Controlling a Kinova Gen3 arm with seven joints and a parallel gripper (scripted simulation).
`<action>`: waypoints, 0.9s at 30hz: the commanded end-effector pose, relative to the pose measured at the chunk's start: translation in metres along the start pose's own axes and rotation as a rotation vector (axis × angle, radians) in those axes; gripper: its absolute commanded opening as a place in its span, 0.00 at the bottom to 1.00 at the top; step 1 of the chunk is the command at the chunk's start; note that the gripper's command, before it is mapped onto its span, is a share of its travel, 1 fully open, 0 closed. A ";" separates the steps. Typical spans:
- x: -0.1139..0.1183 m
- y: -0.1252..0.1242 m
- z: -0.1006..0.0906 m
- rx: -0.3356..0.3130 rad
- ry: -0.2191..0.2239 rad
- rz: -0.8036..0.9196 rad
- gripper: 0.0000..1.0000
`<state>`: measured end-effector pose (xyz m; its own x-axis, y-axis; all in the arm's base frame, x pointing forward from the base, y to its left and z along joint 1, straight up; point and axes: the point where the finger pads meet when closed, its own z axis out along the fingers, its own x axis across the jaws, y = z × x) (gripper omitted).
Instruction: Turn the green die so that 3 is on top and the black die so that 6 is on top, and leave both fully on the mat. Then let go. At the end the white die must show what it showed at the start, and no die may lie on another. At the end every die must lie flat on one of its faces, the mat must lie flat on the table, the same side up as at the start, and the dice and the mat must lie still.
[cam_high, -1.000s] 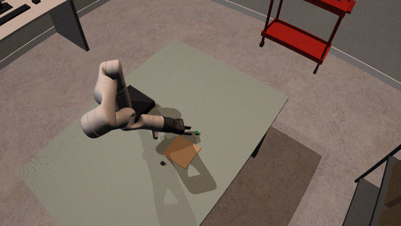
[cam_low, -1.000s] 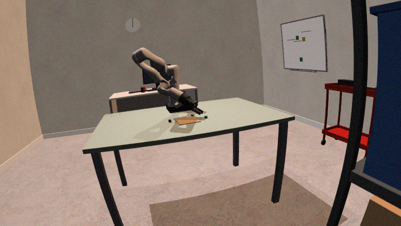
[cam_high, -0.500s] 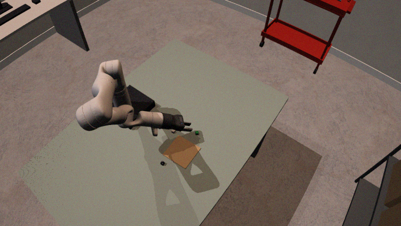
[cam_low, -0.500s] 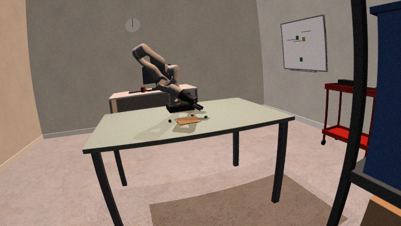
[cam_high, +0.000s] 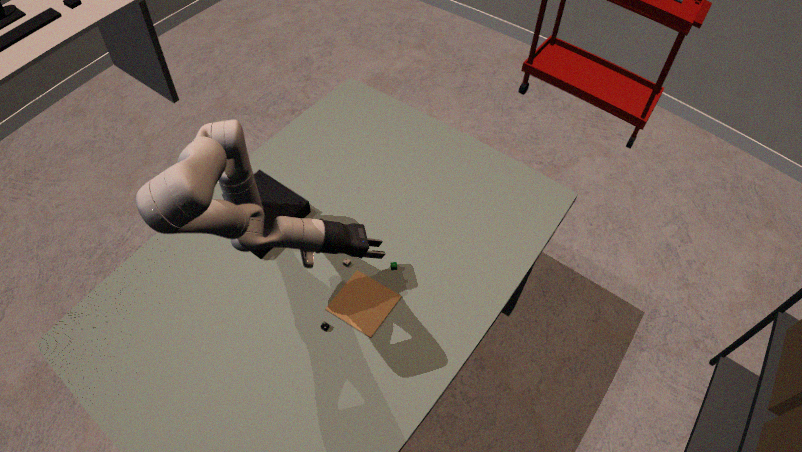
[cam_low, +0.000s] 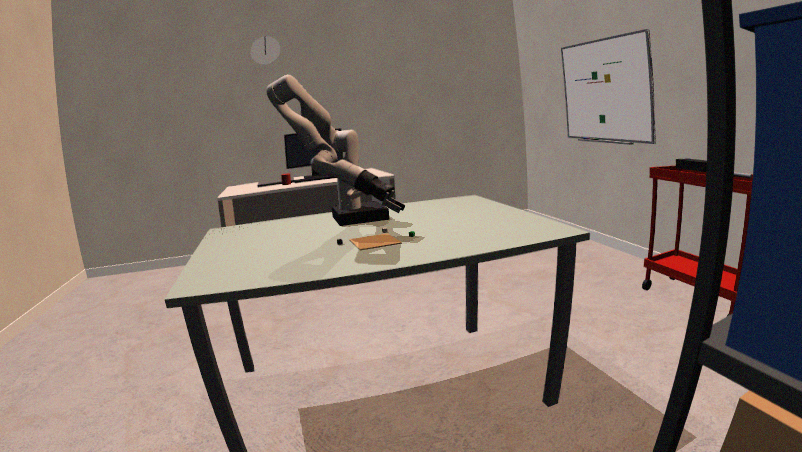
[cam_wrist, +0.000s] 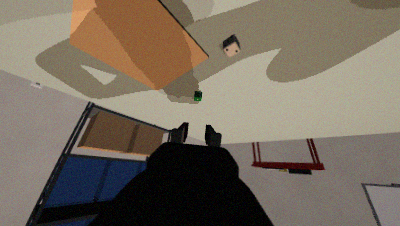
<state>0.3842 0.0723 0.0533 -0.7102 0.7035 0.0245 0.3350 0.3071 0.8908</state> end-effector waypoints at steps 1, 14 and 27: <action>-0.002 0.002 -0.002 -0.001 -0.005 -0.007 0.64; -0.002 0.003 0.000 0.025 -0.003 -0.007 0.64; -0.001 0.010 0.004 0.165 -0.006 -0.006 0.64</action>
<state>0.3852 0.0731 0.0512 -0.6896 0.7224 0.0512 0.4500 0.3721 0.8118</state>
